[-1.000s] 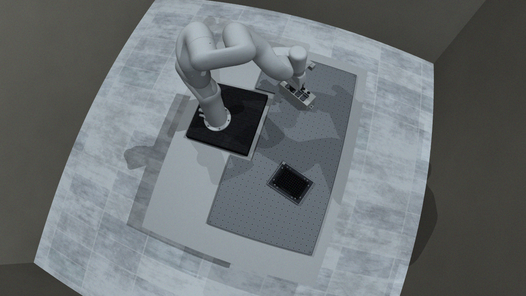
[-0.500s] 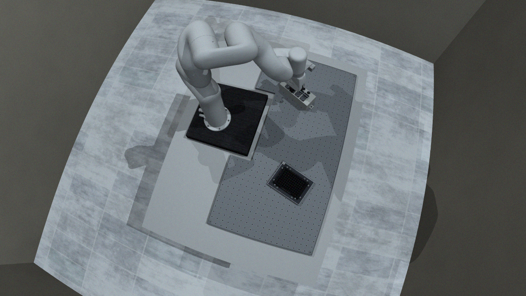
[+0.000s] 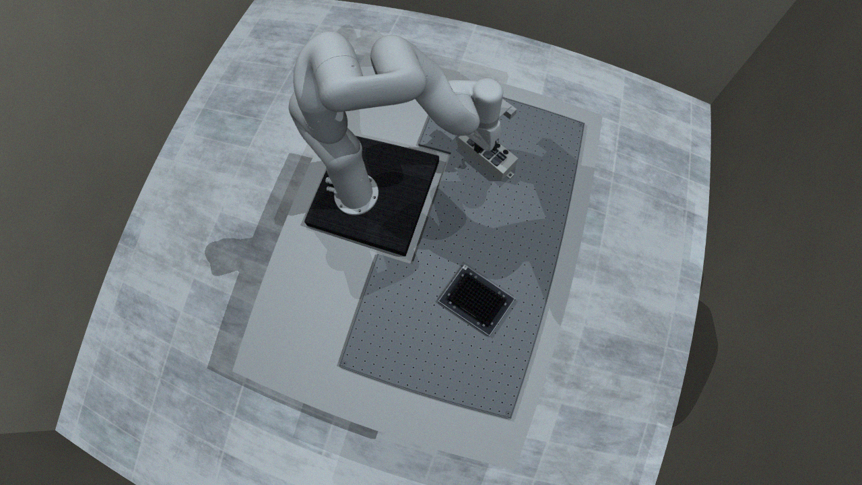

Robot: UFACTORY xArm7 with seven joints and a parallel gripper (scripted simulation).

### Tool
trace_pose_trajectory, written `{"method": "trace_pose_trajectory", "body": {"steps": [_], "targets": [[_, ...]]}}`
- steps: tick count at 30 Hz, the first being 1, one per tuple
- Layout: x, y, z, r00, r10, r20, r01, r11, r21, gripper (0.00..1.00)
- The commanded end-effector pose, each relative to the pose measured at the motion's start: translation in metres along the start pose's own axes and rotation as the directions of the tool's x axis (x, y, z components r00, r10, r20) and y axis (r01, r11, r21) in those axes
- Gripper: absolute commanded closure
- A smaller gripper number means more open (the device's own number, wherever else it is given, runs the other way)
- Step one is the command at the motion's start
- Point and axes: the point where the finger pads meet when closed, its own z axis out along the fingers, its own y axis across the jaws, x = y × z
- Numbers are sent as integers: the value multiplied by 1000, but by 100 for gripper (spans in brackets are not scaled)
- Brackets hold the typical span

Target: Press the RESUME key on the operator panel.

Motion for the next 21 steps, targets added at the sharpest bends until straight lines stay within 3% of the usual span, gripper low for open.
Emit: {"method": "trace_pose_trajectory", "body": {"steps": [1, 21], "targets": [[1, 1, 0, 1000, 0, -3, 0, 1000, -1, 100], [1, 1, -5, 1000, 0, -3, 0, 1000, -1, 100]]}}
